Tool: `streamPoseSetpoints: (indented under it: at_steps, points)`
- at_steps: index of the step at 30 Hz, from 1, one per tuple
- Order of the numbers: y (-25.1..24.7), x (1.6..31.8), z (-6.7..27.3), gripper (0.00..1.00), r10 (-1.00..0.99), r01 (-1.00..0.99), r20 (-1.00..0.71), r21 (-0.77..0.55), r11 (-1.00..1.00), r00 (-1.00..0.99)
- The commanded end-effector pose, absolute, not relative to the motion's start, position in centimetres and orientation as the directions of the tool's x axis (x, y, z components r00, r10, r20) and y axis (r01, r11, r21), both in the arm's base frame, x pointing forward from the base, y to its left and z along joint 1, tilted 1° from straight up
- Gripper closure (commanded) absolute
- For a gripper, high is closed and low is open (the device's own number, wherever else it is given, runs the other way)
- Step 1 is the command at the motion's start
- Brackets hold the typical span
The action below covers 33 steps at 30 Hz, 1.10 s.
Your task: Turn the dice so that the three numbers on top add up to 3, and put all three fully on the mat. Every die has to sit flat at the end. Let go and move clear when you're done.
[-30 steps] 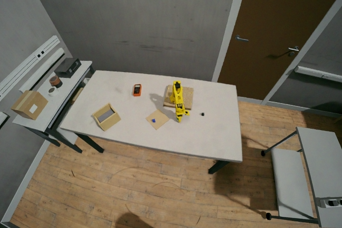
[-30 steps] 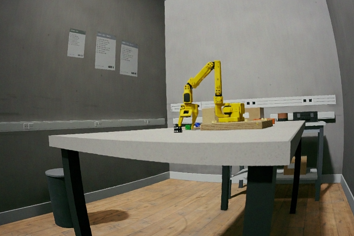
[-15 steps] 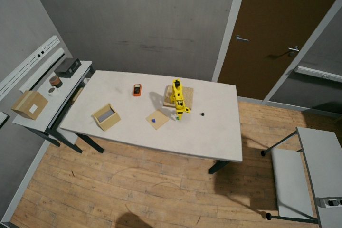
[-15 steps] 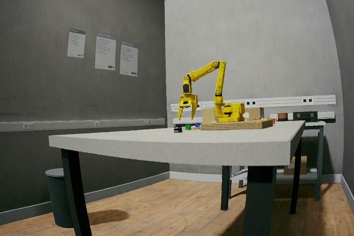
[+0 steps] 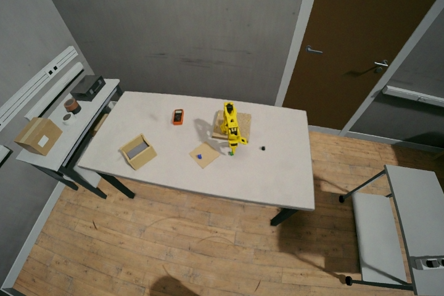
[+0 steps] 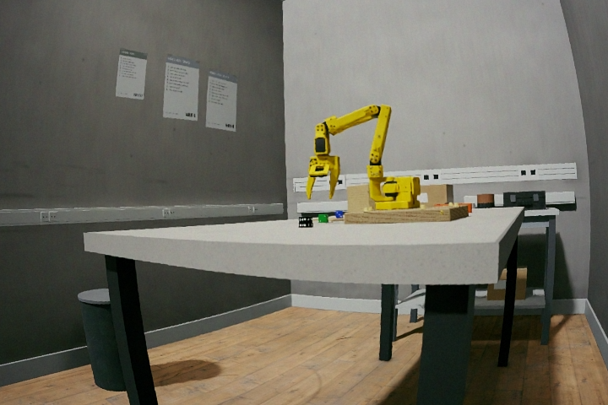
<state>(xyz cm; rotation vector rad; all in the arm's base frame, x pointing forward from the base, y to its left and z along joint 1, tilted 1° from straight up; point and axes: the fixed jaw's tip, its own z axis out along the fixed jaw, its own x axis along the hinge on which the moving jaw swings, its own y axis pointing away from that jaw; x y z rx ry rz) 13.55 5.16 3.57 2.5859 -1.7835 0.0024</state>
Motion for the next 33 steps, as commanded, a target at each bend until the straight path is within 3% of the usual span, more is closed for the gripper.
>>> streamPoseSetpoints:
  at_steps: [1, 18, 33]
  points:
    - [5.3, 13.7, 3.9, 0.71, -0.936, -0.936, 0.000, -0.017, -0.352, 0.352]
    - [5.4, 13.9, 4.2, 0.71, -0.936, -0.935, -0.001, -0.046, -0.352, 0.352]
    - [6.1, 15.6, 8.6, 0.72, -0.936, -0.867, -0.005, -0.377, -0.325, 0.353]
